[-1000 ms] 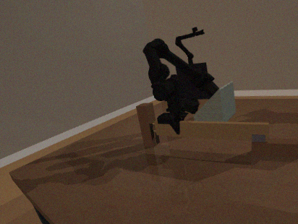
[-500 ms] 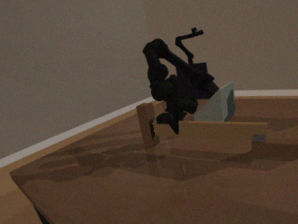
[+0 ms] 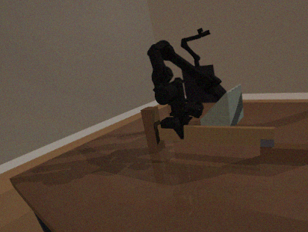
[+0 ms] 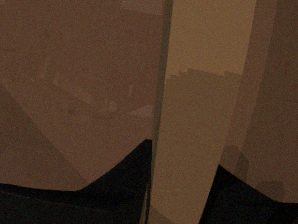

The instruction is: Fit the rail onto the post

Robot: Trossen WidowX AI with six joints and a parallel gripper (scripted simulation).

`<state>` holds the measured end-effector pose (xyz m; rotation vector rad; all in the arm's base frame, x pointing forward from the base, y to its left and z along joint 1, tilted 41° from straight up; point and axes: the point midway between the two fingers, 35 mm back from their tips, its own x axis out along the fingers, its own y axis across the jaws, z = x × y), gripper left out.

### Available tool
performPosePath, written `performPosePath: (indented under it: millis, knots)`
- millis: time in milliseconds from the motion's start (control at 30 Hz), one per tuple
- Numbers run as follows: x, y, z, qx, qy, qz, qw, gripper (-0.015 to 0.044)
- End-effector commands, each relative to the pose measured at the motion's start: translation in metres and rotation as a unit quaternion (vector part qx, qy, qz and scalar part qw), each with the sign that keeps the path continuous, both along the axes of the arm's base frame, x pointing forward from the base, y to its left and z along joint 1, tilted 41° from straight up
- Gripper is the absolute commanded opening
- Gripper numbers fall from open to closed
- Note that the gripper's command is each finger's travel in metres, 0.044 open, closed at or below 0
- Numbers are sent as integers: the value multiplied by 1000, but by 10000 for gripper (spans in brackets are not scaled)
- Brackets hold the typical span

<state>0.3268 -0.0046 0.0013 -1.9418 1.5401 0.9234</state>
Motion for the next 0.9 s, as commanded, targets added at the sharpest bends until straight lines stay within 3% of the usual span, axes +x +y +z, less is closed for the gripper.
performPosePath:
  millis: [0,867]
  knots:
    - [1,-1,2,-1,-1,2,1000,0]
    - [2,-6,8,-1,-1,2,1000,0]
